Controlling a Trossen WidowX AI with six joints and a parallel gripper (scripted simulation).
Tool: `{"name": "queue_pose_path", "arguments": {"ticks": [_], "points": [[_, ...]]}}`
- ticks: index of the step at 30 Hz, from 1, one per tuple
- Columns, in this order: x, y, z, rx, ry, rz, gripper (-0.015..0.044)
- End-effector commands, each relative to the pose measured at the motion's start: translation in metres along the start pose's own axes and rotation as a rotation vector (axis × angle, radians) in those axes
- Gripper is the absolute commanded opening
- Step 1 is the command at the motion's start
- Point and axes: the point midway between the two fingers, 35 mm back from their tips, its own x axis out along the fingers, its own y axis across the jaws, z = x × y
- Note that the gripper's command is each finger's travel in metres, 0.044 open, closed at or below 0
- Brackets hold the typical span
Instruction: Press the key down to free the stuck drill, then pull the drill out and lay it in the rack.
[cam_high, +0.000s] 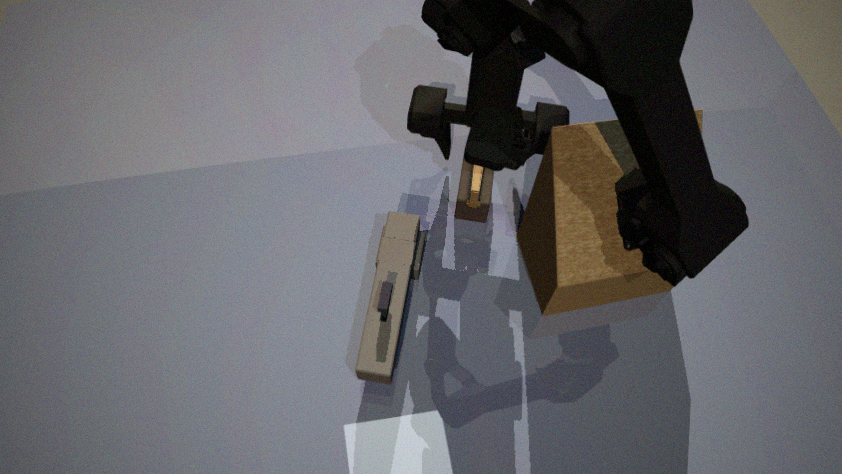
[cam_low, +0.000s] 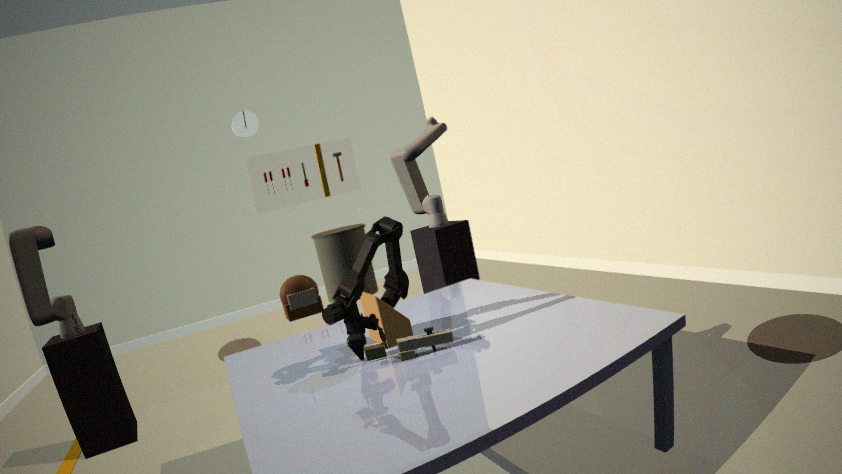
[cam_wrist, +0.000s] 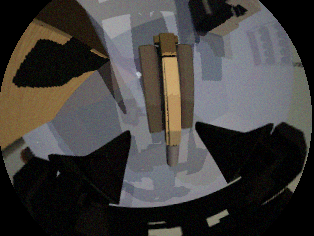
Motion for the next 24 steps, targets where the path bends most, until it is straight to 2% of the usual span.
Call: {"name": "queue_pose_path", "arguments": {"ticks": [1, 17, 21, 24], "points": [[-0.019, -0.001, -0.001, -0.005, 0.009, -0.009, 0.0440], [-0.072, -0.002, -0.003, -0.005, 0.011, -0.009, 0.0440], [-0.067, -0.004, -0.002, -0.003, 0.014, -0.016, 0.0440], [-0.090, -0.031, -0.010, -0.055, 0.136, -0.083, 0.0440]]}}
